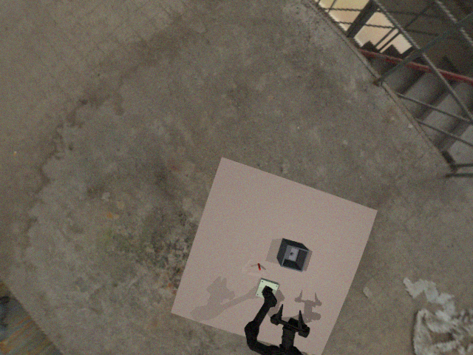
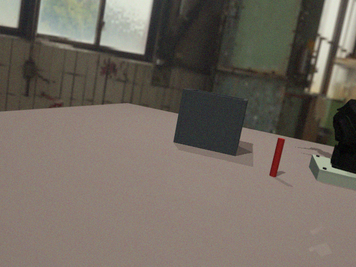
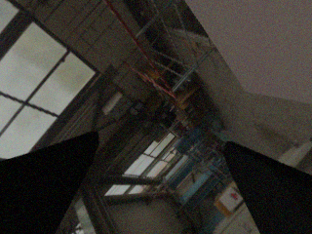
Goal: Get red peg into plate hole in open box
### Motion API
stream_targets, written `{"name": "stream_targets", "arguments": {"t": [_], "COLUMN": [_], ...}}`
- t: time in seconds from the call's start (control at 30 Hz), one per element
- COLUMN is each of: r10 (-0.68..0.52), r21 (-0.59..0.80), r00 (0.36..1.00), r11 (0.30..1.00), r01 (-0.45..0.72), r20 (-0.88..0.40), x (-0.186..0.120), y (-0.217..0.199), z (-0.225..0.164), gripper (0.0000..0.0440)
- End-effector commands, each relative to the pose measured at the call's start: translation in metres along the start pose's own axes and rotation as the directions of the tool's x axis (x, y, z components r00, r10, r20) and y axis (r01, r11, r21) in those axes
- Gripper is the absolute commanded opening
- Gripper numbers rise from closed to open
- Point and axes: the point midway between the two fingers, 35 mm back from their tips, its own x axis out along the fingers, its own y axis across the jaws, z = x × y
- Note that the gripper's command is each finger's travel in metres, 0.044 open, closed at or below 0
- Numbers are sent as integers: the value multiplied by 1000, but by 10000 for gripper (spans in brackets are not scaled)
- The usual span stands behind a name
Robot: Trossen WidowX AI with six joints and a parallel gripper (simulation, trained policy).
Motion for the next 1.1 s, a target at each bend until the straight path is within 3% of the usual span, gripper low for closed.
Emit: {"name": "stream_targets", "arguments": {"t": [0.0,0.53,1.07], "r10": [-59,-375,-651], "r21": [47,188,222], "r00": [998,921,720], "r11": [997,917,759], "r01": [58,351,612], "r20": [18,106,240], "x": [12,65,92], "y": [-5,-58,-139], "z": [11,51,86], "gripper": [436,430,422]}}
